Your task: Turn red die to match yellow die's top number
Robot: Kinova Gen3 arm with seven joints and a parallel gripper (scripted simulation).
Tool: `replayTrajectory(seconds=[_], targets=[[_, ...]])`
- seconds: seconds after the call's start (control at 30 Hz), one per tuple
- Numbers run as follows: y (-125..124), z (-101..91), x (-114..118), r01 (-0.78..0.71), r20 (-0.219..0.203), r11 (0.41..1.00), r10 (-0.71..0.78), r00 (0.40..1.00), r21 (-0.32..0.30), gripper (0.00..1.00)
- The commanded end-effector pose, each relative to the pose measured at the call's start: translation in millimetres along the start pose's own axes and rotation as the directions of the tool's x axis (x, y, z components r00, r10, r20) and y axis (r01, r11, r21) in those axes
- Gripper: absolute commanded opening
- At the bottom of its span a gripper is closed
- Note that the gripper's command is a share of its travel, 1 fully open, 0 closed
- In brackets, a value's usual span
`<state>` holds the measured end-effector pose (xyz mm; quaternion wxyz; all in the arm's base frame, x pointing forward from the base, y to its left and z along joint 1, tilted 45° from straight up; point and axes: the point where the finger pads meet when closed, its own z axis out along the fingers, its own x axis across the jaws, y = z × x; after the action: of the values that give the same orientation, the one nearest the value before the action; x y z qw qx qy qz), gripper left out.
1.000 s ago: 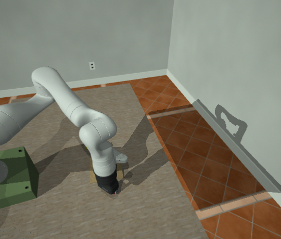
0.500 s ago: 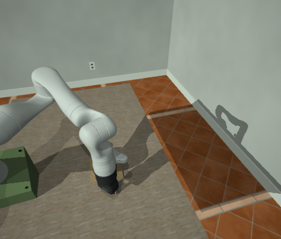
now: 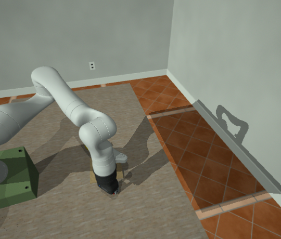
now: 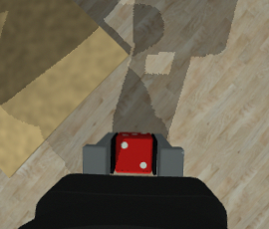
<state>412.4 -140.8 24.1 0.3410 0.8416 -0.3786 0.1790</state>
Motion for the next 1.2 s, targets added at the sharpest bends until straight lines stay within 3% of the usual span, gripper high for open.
replayTrajectory(seconds=[0.0, 0.07, 0.33, 0.47, 1.17], targets=[[-1.5, -10.8, 0.2, 0.004, -0.002, 1.0, -0.004, 1.0, 0.006, 0.49], [-1.4, -16.4, 0.2, 0.004, -0.002, 1.0, -0.004, 1.0, 0.006, 0.49], [-1.1, -74.1, 0.1, 0.004, -0.002, 1.0, -0.004, 1.0, 0.006, 0.49], [-0.9, -92.3, 0.1, 0.004, -0.002, 1.0, -0.004, 1.0, 0.006, 0.49], [-1.6, -96.1, -0.6, 0.017, -0.002, 1.0, -0.017, 1.0, 0.006, 0.49]])
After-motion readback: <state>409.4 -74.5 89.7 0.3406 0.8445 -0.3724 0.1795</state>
